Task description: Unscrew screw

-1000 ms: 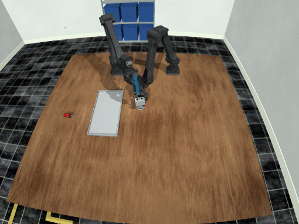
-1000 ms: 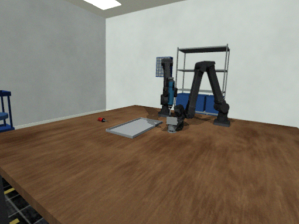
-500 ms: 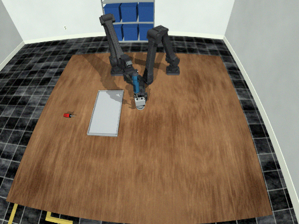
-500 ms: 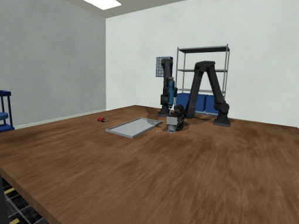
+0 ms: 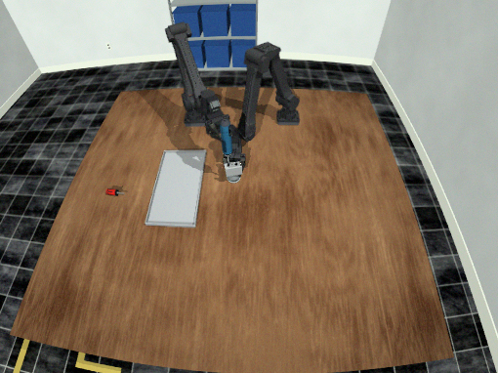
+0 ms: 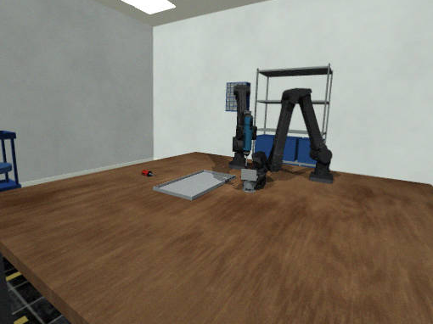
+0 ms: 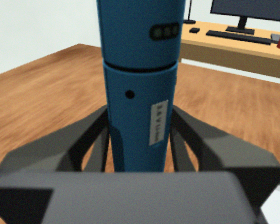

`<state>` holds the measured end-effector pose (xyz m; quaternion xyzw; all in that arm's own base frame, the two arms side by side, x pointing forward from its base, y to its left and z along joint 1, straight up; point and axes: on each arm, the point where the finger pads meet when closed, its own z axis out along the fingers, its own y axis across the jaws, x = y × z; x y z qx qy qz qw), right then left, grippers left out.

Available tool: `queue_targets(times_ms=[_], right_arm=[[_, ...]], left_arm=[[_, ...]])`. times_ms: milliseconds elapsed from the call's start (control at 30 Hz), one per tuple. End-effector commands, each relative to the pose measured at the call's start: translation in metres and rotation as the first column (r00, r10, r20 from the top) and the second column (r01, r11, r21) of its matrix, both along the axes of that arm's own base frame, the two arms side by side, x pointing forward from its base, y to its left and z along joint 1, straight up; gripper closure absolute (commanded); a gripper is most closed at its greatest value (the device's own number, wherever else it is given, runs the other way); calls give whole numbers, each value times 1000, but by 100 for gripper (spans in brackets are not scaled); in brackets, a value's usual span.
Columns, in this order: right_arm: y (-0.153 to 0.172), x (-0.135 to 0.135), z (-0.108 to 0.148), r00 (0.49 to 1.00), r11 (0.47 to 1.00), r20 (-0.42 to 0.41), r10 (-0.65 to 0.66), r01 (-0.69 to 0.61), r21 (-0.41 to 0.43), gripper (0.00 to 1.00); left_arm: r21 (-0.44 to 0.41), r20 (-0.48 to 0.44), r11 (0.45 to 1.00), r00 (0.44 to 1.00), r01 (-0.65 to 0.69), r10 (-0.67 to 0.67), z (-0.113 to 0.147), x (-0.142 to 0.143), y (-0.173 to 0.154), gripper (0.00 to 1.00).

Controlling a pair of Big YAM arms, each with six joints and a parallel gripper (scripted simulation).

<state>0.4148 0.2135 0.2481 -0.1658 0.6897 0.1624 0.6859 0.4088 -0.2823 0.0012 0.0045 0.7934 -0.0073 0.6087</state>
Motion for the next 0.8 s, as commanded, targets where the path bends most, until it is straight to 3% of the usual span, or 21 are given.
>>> queue_targets(times_ms=[0, 767], right_arm=[[16, 18, 75, 993, 997, 119, 6, -14, 72, 58], [15, 16, 93, 990, 997, 138, 4, -16, 82, 58]], left_arm=[[-14, 18, 1000, 1000, 3, -3, 7, 4, -5, 41], [-14, 18, 1000, 1000, 3, -3, 7, 4, -5, 41]])
